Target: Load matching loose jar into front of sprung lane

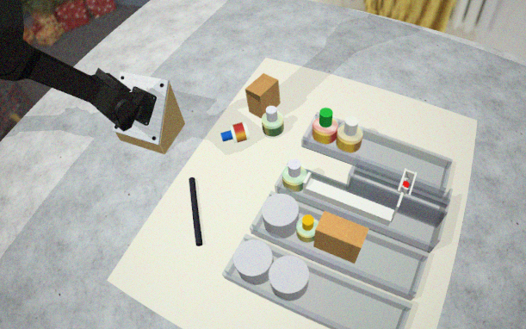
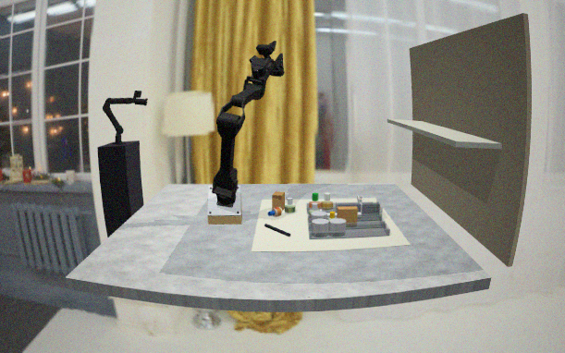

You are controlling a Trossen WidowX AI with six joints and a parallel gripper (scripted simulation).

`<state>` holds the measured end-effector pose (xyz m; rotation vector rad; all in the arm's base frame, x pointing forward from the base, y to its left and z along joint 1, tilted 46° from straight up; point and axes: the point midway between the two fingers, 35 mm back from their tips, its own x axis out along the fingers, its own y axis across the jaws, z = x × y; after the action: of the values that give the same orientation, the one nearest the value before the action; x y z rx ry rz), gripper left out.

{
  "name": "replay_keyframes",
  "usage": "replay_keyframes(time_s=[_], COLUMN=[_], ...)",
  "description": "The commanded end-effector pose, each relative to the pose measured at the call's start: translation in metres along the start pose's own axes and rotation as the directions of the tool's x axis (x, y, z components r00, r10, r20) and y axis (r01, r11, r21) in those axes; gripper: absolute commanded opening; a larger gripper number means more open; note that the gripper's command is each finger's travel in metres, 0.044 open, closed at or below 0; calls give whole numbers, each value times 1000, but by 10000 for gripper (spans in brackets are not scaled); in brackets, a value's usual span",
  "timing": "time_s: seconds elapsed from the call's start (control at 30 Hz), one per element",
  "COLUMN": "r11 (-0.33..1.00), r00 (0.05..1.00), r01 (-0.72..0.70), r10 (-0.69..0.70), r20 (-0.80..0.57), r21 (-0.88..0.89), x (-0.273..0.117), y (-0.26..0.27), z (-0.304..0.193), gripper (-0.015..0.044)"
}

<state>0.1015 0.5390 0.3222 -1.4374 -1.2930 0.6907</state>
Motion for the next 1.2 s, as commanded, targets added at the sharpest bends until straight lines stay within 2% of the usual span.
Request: replay_keyframes(time_s=[0.0, 0.1, 0.23, 0.37, 0.47, 0.63, 0.83, 1.0, 1.17], r11=[1000, 978, 860, 671, 513, 312, 171, 174, 283], r00=[1000, 989, 925, 808, 690, 485, 197, -61, -311], r01=[-10, -145, -334, -431, -428, -317, -61, 190, 402], r10=[10, 148, 377, 584, 717, 865, 968, 984, 937], r20=[-1, -13, -40, -73, -98, -129, -156, -165, -160], r21=[10, 150, 386, 603, 744, 896, 983, 966, 871], x=[0, 1, -9, -31, -55, -99, -162, -222, -283], y=[3, 43, 110, 173, 215, 267, 314, 339, 349], z=[-1, -8, -23, -40, -54, -72, -93, -108, -120], gripper=[426, 440, 440, 440, 440, 440, 440, 440, 440])
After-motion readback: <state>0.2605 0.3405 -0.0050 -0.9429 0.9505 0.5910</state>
